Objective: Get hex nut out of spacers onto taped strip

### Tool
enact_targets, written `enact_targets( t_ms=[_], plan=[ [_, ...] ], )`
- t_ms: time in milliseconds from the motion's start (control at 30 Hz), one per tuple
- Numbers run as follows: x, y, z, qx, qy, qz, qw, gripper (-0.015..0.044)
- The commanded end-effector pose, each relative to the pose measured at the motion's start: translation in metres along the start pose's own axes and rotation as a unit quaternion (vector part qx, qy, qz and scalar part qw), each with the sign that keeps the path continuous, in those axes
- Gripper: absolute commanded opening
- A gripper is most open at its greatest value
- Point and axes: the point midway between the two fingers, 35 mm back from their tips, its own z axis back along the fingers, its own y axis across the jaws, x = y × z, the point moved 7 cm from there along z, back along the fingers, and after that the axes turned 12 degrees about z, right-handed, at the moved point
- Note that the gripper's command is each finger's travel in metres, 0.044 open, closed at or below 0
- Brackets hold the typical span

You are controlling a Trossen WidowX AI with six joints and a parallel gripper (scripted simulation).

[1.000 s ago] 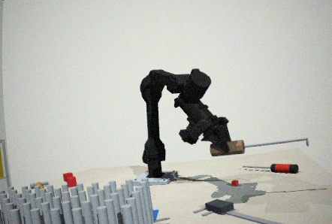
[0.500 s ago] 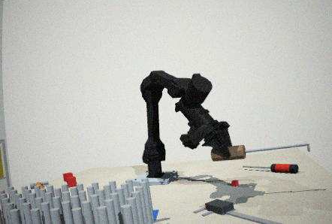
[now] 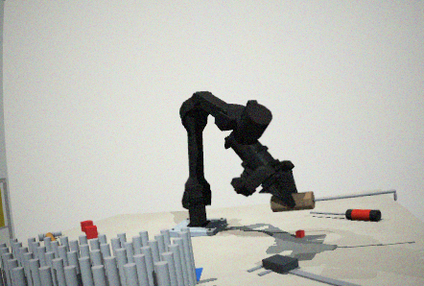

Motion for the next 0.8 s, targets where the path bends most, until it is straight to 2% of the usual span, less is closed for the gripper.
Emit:
enact_targets(
  t_ms=[0, 767],
  plan=[
    [0.004, -0.001, -0.005, -0.001, -0.002, -0.003, 1.0, 0.0],
    [0.016, -0.004, -0.022, -0.001, -0.002, -0.003, 1.0, 0.0]
  ],
)
